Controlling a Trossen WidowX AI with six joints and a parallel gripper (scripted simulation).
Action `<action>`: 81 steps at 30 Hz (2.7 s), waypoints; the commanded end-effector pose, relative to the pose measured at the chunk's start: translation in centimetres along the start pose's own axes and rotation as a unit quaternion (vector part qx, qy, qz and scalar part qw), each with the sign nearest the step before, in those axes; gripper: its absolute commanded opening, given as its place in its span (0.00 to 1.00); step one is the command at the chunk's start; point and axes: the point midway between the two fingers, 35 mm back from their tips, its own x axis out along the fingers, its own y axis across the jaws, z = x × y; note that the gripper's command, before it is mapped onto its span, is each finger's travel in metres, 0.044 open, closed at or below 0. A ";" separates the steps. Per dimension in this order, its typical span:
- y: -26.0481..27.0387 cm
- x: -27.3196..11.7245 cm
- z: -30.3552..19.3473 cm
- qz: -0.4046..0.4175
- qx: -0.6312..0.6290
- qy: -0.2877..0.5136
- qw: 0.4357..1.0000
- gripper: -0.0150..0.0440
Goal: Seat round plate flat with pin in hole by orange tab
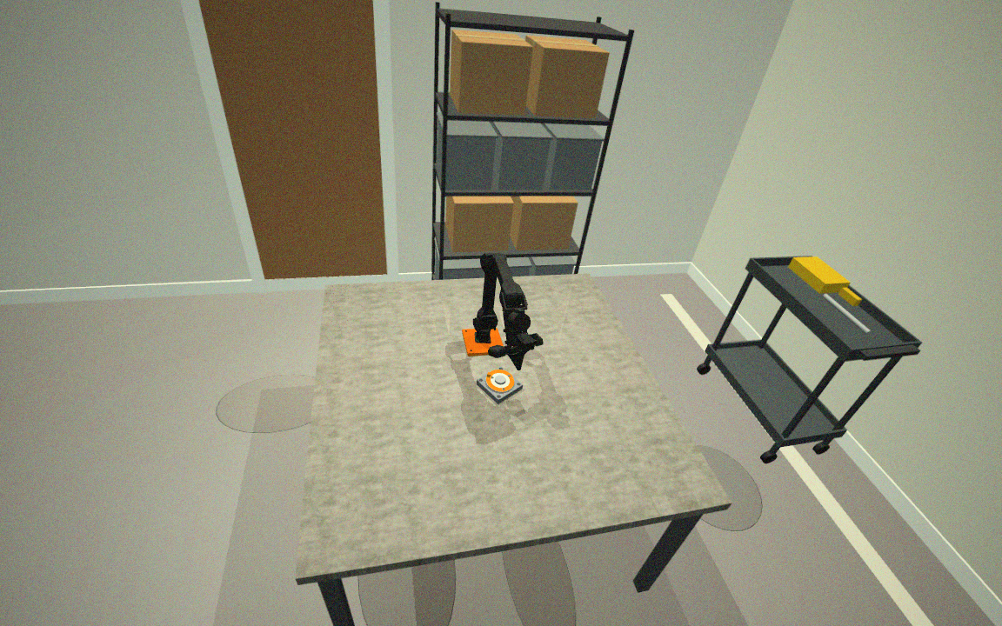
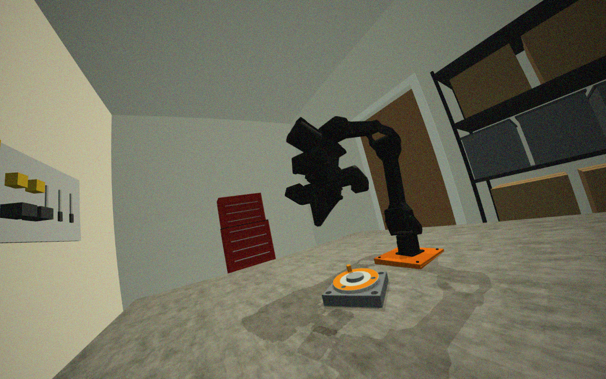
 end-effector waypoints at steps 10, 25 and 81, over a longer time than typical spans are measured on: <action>-4.7 1.8 -13.2 -0.024 0.151 0.258 0.954 0.25; -4.6 6.1 -15.4 -0.024 0.151 0.258 0.954 0.25; -2.3 1.4 -15.7 -0.024 0.152 0.262 0.953 0.25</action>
